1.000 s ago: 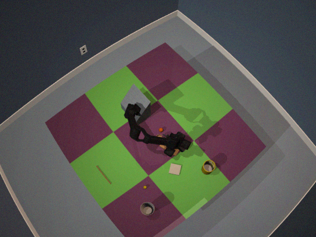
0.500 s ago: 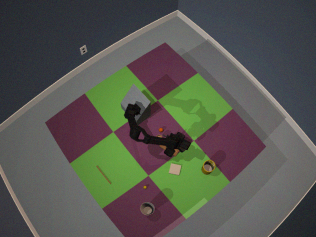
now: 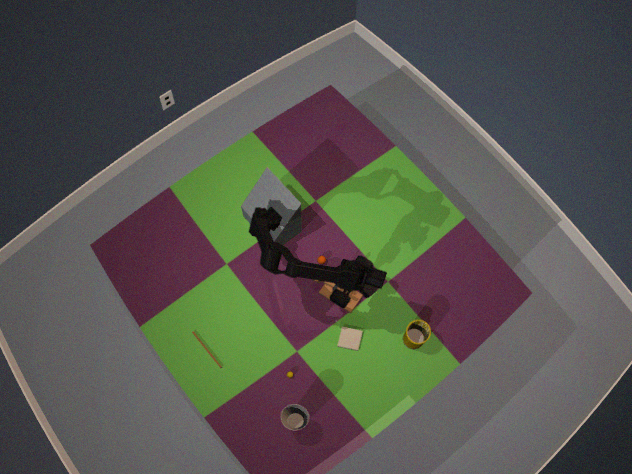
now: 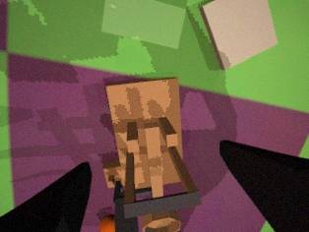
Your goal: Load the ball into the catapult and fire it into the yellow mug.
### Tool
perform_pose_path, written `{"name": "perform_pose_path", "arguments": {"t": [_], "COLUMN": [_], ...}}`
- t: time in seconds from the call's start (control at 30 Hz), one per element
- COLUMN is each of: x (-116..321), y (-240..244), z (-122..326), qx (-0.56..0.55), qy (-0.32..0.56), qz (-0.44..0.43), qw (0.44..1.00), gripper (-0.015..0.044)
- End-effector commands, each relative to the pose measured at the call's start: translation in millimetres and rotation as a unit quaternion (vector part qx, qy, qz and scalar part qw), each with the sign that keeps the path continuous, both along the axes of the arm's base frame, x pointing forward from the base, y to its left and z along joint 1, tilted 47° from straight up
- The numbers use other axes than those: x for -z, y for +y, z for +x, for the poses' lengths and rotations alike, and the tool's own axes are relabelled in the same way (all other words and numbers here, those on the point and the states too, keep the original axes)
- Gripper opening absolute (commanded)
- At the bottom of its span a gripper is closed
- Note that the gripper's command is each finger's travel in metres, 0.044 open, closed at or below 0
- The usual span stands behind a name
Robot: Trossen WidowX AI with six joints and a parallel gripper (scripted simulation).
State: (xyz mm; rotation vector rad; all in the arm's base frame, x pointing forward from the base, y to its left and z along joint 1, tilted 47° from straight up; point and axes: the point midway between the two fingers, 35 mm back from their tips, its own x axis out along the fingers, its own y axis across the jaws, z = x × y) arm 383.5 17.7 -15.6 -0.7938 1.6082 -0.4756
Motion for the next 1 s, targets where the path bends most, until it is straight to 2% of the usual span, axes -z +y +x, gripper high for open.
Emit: {"name": "perform_pose_path", "arguments": {"t": [0.0, 0.03, 0.17, 0.37, 0.43, 0.53, 0.57, 0.97], "x": [-18.3, -7.7, -9.5, -51.1, -29.1, -13.6, -8.3, 42.5], "y": [16.8, 9.2, 11.1, 55.1, 35.6, 34.2, 33.3, 8.7], "z": [-0.9, 1.5, 1.9, 5.6, -0.1, -19.3, -26.7, -132.5], "qx": [0.001, -0.005, -0.005, -0.010, -0.001, 0.014, 0.020, 0.080], "qy": [-0.005, -0.006, -0.006, -0.017, -0.007, -0.022, -0.027, -0.089], "qz": [0.003, 0.002, 0.002, 0.007, -0.001, -0.001, -0.001, -0.005], "qw": [1.000, 1.000, 1.000, 1.000, 1.000, 1.000, 0.999, 0.993], "gripper": [0.0440, 0.0440, 0.0440, 0.0440, 0.0388, 0.0309, 0.0300, 0.0300]}}
